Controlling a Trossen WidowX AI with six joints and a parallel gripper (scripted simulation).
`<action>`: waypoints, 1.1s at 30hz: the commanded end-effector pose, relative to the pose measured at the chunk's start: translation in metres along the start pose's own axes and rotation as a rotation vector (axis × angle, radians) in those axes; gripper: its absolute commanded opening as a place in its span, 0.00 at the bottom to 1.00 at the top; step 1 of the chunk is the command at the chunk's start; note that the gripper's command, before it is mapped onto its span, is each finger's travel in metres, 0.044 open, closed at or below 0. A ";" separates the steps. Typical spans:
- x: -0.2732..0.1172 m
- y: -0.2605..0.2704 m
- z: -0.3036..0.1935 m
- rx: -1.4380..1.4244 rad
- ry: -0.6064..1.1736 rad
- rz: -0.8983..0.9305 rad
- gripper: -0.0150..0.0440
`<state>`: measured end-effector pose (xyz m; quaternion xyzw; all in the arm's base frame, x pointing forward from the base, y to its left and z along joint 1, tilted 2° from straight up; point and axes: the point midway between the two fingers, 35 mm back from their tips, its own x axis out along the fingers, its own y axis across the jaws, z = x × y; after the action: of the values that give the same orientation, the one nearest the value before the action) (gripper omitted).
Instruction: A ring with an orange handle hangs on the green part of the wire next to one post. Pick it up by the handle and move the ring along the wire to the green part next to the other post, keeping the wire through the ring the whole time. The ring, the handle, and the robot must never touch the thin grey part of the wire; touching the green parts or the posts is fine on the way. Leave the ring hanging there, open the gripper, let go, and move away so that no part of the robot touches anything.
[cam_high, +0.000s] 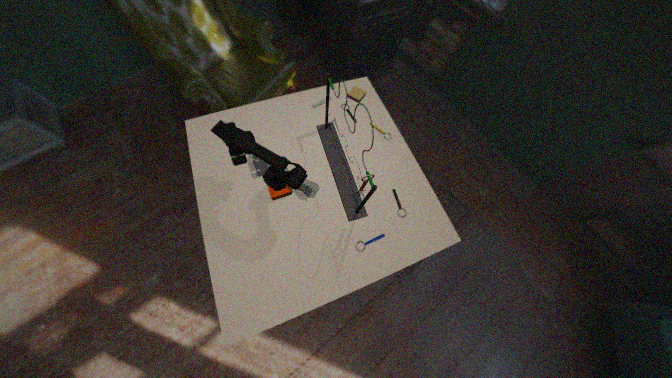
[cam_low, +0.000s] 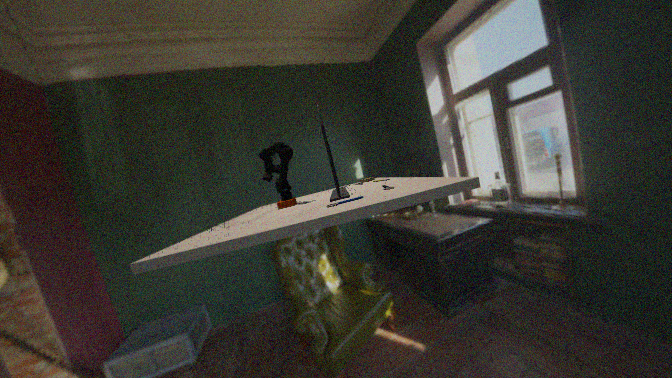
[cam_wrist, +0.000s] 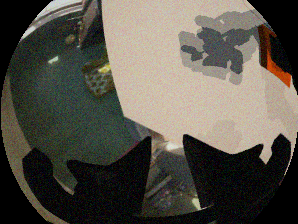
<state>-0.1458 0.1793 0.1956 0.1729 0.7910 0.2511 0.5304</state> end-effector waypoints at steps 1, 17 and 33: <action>0.005 0.015 0.012 0.003 -0.017 0.045 0.53; 0.024 0.076 0.094 0.031 -0.128 0.218 0.53; 0.003 0.107 0.213 -0.002 -0.333 0.398 0.53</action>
<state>0.0303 0.3113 0.1897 0.3537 0.6609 0.3106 0.5845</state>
